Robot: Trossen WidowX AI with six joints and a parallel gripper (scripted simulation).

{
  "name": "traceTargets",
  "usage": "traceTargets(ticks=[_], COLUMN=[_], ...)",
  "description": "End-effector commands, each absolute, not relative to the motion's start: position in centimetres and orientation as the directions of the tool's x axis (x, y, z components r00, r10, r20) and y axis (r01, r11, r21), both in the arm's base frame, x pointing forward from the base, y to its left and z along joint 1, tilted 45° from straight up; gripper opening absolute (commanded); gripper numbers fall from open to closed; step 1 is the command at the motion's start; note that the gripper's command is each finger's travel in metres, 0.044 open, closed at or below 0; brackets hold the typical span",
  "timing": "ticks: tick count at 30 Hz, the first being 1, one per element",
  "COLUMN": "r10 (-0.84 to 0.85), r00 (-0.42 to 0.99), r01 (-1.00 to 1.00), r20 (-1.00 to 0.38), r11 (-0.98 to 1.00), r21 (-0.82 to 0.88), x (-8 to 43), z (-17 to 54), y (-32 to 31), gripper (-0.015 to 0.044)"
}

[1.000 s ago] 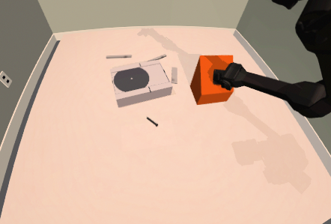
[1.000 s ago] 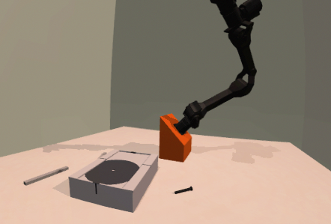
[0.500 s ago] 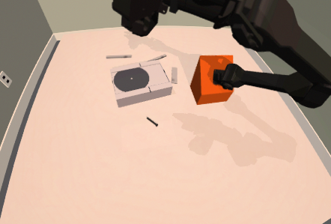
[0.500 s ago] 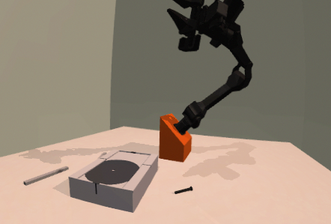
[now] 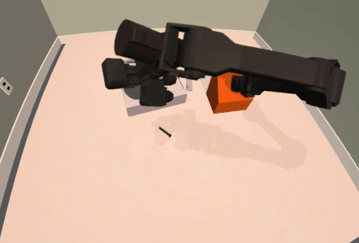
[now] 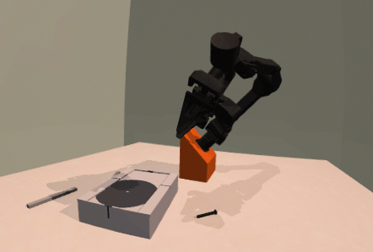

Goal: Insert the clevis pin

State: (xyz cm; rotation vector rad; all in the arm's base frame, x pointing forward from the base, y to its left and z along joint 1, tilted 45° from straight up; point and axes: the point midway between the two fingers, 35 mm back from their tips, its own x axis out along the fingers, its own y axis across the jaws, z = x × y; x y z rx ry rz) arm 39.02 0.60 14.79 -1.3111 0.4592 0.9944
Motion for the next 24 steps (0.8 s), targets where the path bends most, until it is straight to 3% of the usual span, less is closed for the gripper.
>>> traceTargets(ticks=[1,9,24], r10=[0.512,0.703,0.706], r00=[0.310,-0.060,-0.067], r01=[-0.820,-0.696,-0.693], r20=[-0.801,-0.708,-0.705], r11=[-0.283,-0.538,-0.541], r21=[-0.498,-0.476,-0.477], x=[35.9,29.5,29.3], z=[10.7,6.8,6.7], y=[5.5,12.1,12.4], gripper=[0.0160,0.0160,0.0160])
